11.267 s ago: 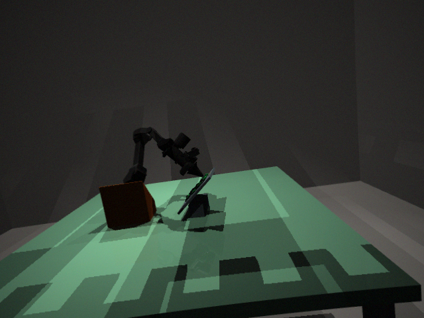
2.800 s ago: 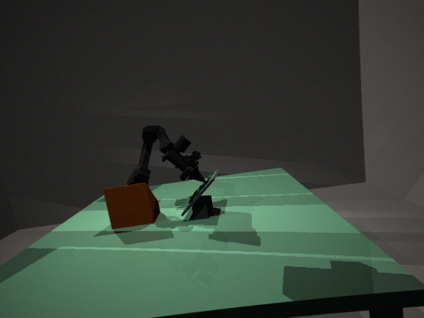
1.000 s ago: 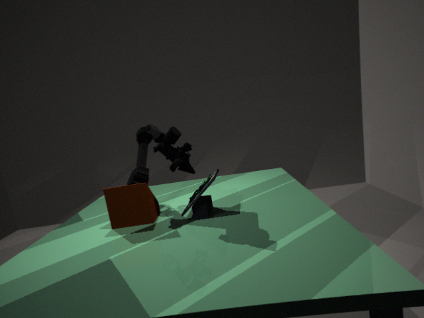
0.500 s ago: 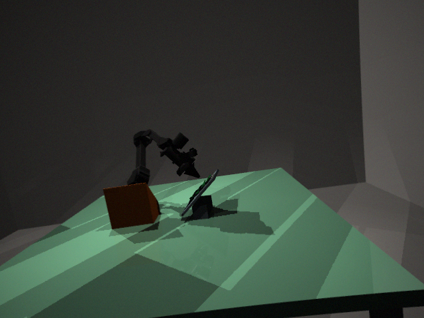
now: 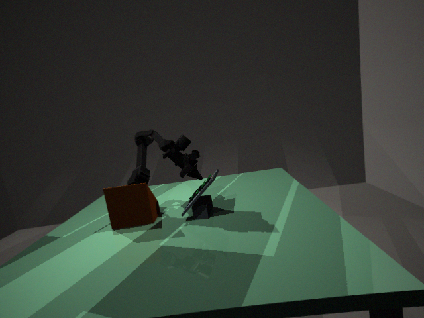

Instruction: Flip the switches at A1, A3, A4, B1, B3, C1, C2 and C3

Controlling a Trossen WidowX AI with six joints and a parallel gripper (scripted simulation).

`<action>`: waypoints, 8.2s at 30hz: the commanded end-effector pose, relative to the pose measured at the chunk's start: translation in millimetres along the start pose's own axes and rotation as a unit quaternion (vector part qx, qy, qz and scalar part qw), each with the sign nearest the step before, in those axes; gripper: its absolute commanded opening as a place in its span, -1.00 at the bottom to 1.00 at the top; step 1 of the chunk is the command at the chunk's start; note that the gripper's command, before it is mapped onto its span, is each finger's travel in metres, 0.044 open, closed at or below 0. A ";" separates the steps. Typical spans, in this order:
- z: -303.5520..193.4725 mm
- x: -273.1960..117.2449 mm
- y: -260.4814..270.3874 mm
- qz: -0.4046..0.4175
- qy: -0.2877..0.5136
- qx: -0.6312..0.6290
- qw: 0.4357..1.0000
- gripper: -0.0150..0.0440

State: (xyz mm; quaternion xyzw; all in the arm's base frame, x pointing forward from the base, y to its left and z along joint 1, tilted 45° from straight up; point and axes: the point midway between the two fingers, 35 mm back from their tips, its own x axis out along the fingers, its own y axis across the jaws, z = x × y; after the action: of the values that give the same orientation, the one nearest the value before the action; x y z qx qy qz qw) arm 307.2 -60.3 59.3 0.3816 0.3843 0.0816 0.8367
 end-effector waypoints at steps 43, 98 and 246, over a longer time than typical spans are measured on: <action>-2.4 13.3 -1.5 -0.002 0.005 0.004 1.000 -0.49; -23.4 -47.5 -43.0 -0.004 -0.007 0.004 1.000 -0.49; -63.6 2.2 -1.0 -0.002 -0.020 0.005 1.000 -0.49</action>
State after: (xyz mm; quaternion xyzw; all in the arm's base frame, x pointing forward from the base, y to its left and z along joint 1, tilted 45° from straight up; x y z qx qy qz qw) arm 263.2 -25.5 35.7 0.3843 0.3635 0.0724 0.8455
